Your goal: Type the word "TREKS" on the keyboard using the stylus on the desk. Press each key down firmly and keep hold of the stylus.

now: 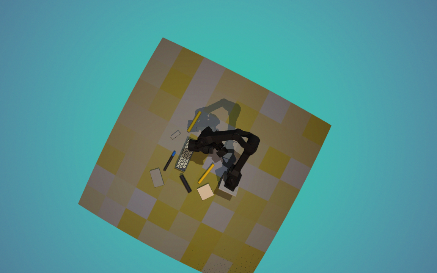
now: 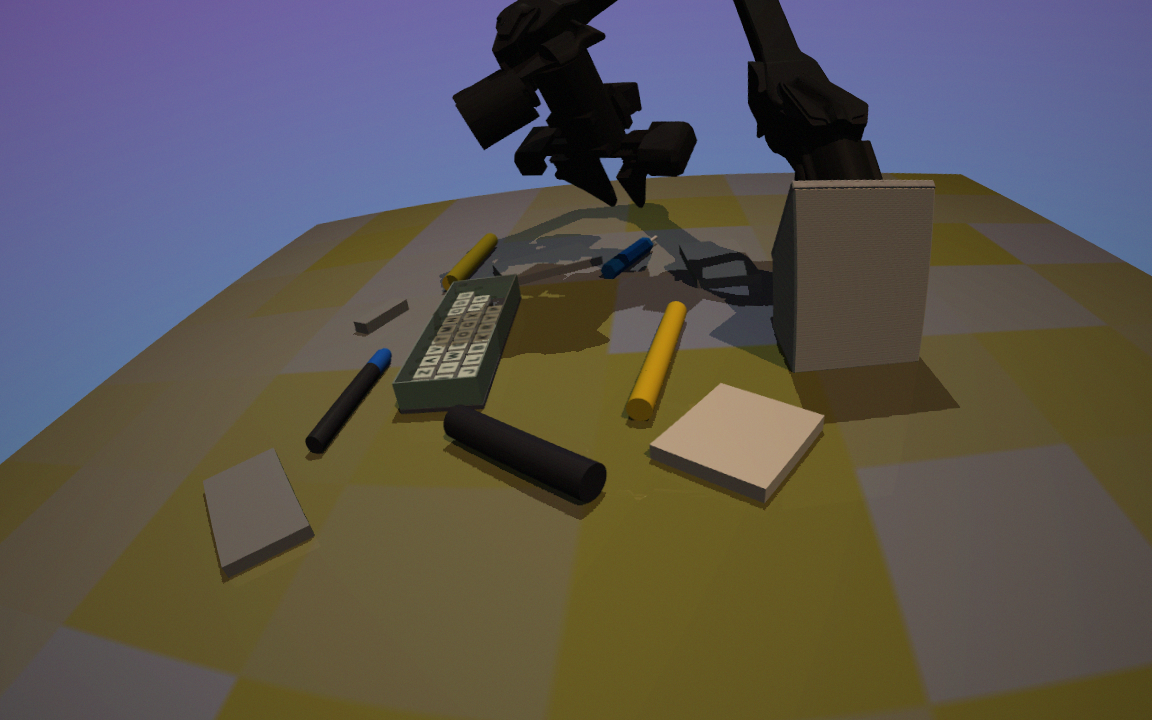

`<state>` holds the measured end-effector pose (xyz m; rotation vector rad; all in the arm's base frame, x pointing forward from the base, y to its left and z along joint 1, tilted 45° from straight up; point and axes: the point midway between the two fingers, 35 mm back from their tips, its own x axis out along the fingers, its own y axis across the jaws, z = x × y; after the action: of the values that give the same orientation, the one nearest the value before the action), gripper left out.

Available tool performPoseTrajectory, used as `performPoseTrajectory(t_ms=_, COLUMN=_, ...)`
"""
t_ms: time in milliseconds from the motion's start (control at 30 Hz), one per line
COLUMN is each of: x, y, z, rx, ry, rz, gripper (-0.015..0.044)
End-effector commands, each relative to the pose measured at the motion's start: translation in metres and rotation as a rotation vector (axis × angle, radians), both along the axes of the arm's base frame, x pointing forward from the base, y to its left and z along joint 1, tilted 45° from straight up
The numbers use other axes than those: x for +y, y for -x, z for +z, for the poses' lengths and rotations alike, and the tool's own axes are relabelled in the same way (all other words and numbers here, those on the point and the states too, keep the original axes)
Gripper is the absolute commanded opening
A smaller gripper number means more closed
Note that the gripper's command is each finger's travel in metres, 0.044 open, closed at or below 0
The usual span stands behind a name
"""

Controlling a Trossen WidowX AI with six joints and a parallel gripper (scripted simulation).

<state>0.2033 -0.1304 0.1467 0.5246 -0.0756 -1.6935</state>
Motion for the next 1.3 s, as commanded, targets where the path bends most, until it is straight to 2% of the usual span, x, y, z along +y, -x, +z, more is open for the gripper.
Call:
performPoseTrajectory(t_ms=0, x=-0.003, y=0.001, z=-0.002, rx=0.003, ry=0.004, rz=-0.003, gripper=0.015)
performPoseTrajectory(t_ms=1267, x=-0.025, y=-0.001, z=-0.022, rx=0.003, ry=0.005, rz=-0.003, gripper=0.015)
